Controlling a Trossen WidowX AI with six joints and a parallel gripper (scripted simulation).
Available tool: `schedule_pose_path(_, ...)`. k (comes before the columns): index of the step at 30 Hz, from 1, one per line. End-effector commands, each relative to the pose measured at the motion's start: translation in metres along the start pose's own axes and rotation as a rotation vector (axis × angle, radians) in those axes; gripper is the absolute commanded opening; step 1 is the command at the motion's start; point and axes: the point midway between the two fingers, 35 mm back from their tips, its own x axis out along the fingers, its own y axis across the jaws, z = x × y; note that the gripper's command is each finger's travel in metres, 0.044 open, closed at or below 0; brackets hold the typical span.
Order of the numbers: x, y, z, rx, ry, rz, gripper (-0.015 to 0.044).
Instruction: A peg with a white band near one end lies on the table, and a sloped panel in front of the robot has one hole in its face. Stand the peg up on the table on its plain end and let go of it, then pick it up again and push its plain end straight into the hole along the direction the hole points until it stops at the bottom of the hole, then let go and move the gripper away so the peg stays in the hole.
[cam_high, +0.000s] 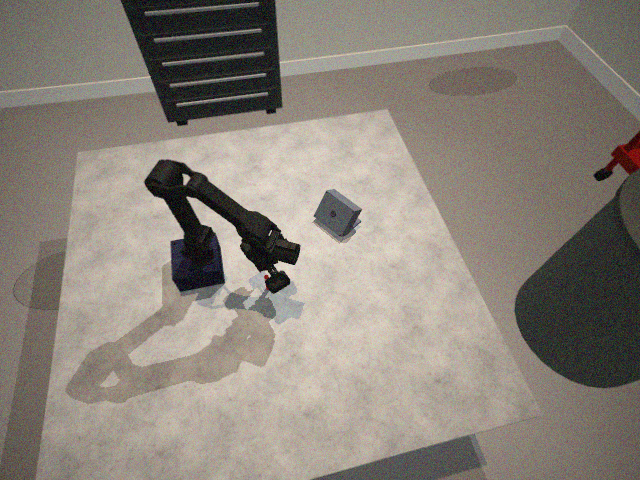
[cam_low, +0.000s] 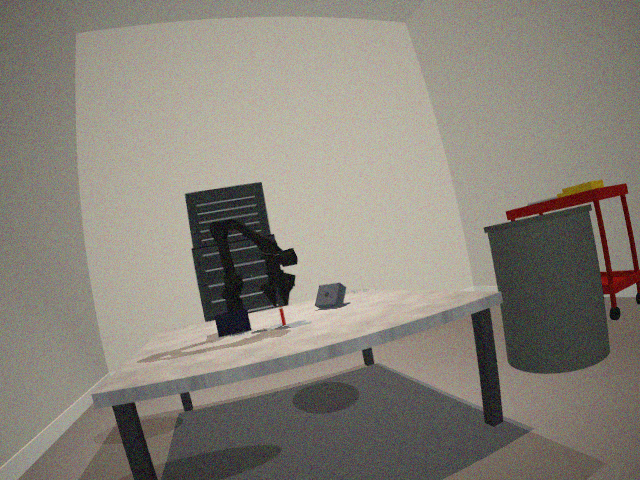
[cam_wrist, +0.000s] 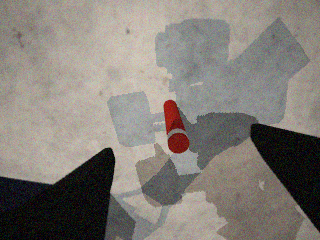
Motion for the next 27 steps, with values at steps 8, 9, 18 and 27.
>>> schedule_pose_path(8, 0.018, 0.0, -0.001, -0.006, 0.005, -0.001, 0.044)
schedule_pose_path(9, 0.02, 0.0, -0.001, -0.006, 0.005, -0.001, 0.044)
schedule_pose_path(18, 0.034, 0.001, -0.002, -0.006, 0.005, -0.001, 0.044)
schedule_pose_path(27, 0.041, 0.002, -0.001, -0.001, 0.001, 0.001, 0.0387)
